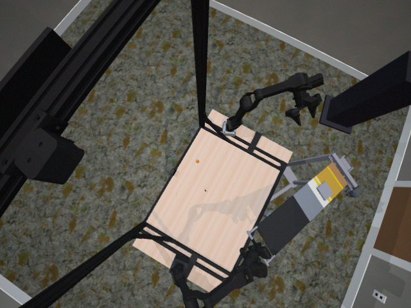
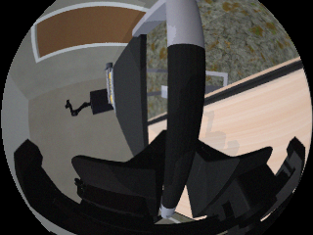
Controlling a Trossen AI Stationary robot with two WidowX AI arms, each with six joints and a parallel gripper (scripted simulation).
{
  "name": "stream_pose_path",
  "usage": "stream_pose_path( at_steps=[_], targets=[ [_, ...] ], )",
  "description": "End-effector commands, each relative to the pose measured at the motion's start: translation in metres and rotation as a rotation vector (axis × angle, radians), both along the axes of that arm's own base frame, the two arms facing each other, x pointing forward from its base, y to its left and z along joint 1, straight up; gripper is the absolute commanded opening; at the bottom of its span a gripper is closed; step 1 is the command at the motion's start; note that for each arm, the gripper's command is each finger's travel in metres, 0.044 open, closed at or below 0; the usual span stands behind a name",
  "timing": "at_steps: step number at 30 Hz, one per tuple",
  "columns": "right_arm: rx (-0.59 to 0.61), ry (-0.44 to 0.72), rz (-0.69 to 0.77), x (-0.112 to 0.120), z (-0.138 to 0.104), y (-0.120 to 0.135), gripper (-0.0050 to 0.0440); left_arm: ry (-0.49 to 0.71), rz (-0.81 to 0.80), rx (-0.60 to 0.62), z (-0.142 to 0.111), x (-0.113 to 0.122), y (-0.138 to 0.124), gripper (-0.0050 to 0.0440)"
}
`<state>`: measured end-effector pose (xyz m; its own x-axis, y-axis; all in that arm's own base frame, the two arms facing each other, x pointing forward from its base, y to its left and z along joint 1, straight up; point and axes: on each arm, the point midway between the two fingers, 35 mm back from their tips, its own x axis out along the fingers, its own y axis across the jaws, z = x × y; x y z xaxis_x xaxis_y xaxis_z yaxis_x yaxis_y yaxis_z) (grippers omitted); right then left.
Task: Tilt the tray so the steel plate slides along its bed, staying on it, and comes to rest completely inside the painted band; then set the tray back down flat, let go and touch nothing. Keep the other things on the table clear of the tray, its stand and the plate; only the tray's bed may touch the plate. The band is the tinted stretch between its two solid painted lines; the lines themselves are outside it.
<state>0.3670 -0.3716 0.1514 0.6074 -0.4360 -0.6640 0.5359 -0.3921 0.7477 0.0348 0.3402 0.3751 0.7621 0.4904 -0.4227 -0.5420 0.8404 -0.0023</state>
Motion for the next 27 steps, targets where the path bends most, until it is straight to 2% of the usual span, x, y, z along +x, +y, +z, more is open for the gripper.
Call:
stream_pose_path(
  at_steps=[1,27],
  targets=[
    [-0.03,-0.034,-0.005,-0.0009,0.025,-0.002,0.0,0.001,0.0,0.002,0.0004,-0.0001,-0.0002,0.044],
    [-0.037,-0.043,-0.005,0.0009,0.0335,-0.0033,0.0,0.001,0.0,0.002,0.0004,-0.0001,-0.0002,0.044]
  ],
)
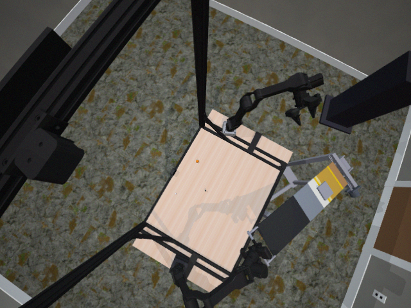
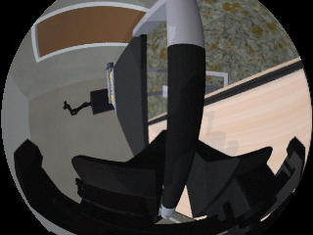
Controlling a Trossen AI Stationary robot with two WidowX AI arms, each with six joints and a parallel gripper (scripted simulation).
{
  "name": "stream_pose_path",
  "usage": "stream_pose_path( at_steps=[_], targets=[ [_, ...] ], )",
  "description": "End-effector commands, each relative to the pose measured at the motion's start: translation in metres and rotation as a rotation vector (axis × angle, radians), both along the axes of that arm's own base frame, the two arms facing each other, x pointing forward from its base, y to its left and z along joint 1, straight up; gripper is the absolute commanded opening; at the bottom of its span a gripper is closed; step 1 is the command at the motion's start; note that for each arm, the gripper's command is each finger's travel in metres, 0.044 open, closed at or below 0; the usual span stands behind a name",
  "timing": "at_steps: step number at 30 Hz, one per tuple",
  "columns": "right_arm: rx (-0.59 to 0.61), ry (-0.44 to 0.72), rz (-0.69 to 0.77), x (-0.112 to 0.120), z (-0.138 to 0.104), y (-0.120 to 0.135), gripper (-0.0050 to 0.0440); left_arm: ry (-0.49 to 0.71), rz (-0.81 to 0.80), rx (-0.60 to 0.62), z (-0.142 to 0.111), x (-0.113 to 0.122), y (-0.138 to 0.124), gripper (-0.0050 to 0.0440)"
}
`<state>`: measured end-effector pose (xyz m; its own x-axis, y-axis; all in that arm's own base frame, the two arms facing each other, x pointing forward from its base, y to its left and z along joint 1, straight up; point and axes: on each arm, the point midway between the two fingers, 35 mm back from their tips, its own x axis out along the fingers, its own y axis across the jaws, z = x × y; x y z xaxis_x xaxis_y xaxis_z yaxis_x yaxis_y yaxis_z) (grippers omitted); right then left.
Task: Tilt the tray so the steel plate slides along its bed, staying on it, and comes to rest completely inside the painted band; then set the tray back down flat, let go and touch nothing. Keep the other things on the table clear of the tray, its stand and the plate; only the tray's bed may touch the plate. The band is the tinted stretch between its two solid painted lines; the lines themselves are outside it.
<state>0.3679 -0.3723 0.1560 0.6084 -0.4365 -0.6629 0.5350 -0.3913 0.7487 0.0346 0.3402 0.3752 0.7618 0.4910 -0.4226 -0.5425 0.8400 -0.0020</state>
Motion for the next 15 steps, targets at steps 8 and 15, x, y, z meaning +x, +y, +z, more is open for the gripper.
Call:
stream_pose_path(
  at_steps=[8,15],
  targets=[
    [-0.039,-0.046,-0.005,0.001,0.031,-0.003,0.0,0.0,-0.001,0.002,0.0,0.0,0.0,0.044],
    [-0.04,-0.048,-0.005,-0.002,0.018,-0.001,0.0,0.0,-0.001,0.002,0.0,0.0,0.0,0.044]
  ],
)
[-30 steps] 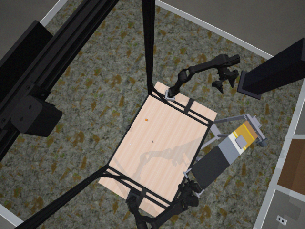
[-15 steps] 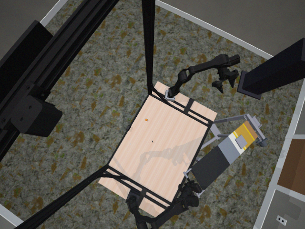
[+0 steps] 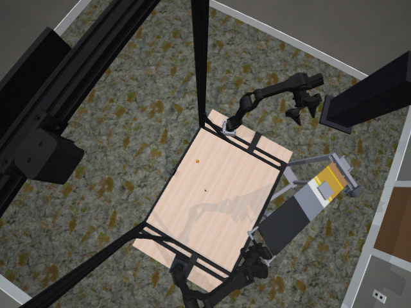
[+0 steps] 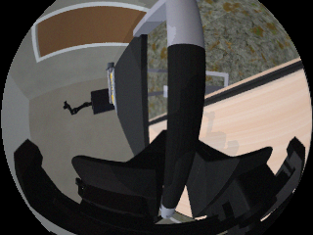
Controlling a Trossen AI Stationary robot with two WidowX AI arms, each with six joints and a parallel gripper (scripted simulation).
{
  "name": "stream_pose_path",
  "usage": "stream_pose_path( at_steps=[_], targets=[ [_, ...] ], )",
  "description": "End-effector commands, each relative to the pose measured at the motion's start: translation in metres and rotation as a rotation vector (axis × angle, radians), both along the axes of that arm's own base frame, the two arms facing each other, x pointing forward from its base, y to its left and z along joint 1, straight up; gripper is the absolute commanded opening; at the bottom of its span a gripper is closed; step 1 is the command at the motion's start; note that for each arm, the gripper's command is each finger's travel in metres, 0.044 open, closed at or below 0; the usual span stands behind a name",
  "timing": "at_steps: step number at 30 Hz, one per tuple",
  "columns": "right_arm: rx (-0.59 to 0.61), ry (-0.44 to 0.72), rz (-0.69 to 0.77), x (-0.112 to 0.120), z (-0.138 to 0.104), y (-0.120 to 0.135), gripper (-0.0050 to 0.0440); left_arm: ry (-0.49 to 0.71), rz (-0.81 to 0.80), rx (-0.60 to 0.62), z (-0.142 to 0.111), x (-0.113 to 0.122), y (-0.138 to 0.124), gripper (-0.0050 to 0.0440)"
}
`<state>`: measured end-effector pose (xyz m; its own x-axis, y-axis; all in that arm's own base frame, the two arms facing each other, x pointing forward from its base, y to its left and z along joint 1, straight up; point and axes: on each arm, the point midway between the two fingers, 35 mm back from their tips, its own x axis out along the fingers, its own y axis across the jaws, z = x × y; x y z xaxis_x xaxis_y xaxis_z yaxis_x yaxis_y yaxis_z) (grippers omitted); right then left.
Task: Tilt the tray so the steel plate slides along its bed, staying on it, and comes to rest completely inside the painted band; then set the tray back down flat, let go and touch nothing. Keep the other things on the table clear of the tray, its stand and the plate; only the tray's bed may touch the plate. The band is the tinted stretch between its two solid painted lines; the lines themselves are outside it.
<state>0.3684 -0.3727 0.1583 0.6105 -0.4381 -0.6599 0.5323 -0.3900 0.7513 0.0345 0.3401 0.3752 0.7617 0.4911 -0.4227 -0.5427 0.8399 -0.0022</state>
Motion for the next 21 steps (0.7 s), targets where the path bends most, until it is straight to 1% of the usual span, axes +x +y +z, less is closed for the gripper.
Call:
stream_pose_path(
  at_steps=[1,5,21],
  targets=[
    [-0.038,-0.044,-0.005,-0.0037,0.0113,0.0001,0.0,0.001,-0.001,0.002,0.0003,0.0002,-0.0001,0.044],
    [-0.017,-0.016,-0.005,-0.0057,0.0014,0.0016,0.0,0.001,-0.001,0.002,0.0003,0.0002,-0.0001,0.044],
    [-0.019,-0.018,-0.005,-0.0052,0.0042,0.0012,0.0,0.001,-0.001,0.002,0.0003,0.0002,-0.0001,0.044]
  ],
)
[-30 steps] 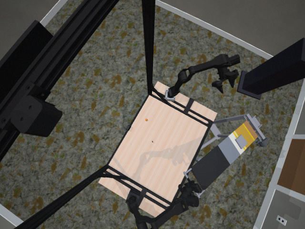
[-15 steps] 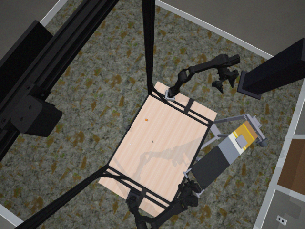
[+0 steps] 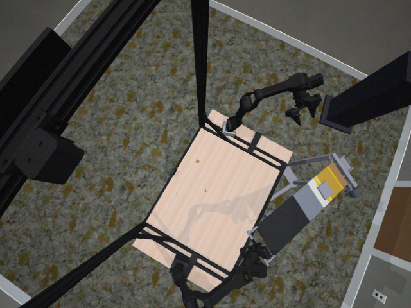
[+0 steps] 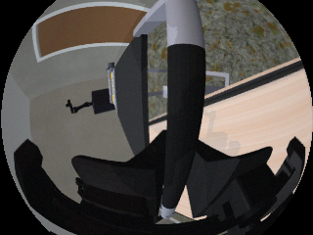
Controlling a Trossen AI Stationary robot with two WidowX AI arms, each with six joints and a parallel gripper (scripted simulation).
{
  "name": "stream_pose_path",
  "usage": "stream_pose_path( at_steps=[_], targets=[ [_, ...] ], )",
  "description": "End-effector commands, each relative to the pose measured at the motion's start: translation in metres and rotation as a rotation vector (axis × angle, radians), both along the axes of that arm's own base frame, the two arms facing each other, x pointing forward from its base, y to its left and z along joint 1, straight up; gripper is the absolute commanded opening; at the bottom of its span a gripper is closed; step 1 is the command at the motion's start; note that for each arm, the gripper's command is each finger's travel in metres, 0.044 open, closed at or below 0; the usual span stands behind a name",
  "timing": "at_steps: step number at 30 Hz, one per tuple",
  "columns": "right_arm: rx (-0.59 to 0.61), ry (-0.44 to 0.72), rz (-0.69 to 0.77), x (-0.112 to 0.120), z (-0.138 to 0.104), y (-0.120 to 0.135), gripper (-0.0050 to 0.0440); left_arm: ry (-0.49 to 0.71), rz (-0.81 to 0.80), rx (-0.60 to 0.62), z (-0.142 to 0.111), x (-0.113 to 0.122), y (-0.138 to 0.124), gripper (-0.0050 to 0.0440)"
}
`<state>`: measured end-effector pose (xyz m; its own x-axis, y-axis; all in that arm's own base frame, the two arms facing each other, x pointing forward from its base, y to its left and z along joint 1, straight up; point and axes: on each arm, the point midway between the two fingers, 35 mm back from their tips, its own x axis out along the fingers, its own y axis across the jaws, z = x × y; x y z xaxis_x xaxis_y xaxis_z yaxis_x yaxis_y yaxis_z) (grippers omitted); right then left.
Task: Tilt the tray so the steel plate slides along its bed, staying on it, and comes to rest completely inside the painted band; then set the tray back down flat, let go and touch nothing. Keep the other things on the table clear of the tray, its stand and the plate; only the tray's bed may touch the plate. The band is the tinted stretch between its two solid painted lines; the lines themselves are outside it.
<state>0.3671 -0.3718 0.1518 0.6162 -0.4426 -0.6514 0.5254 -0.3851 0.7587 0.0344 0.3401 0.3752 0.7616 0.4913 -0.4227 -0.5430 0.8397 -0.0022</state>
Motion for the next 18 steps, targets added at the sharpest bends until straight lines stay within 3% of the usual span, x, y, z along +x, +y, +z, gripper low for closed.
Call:
stream_pose_path(
  at_steps=[1,18],
  targets=[
    [-0.013,-0.009,-0.004,-0.0039,0.0108,0.0003,0.0,0.001,-0.001,0.002,0.0003,0.0003,-0.0001,0.044],
    [-0.021,-0.021,-0.004,-0.002,0.0199,-0.0011,0.0,0.001,-0.001,0.002,0.0003,0.0003,-0.0001,0.044]
  ],
)
